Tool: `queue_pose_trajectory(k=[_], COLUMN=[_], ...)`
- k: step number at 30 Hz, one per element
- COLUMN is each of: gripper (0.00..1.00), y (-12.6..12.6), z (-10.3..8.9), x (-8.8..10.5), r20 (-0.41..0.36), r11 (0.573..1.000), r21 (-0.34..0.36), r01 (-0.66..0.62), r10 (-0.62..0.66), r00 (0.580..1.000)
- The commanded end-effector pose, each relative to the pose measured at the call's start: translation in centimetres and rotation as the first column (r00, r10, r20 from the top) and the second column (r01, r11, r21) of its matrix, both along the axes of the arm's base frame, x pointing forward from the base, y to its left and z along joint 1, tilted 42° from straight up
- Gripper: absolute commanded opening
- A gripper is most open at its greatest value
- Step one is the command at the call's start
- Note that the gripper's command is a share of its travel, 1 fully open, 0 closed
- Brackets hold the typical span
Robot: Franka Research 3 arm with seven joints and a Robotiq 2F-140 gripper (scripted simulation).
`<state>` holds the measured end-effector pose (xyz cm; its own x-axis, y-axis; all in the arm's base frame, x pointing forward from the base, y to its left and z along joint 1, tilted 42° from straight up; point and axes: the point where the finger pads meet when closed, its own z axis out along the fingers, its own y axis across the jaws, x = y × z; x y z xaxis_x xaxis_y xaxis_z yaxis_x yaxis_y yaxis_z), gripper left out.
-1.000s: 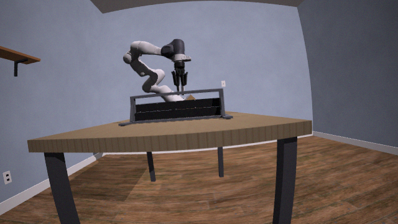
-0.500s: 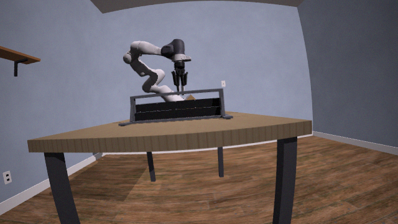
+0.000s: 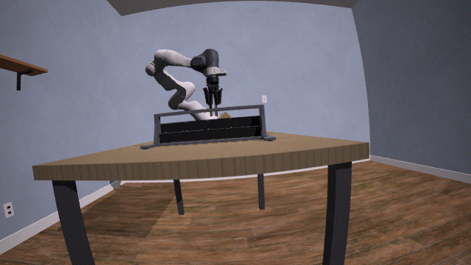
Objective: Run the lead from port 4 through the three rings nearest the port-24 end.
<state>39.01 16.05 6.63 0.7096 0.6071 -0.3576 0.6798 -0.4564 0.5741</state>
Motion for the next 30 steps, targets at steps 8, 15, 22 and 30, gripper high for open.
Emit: queue_pose_trajectory(k=[8,15,22,30], gripper=[0.2,0.2,0.2,0.2], y=[-2.1,-4.1,-5.3,-6.8], z=[-2.6,-4.9,-6.4,-8.0], x=[0.8,1.4,1.7,2.2], r20=[0.01,0.01,0.01,0.01], r11=[1.0,1.0,1.0,1.0], r21=[0.008,0.008,0.008,0.008], r01=[0.005,0.005,0.005,0.005], r10=[-0.005,-0.005,-0.005,-0.005], r00=[1.0,1.0,1.0,1.0])
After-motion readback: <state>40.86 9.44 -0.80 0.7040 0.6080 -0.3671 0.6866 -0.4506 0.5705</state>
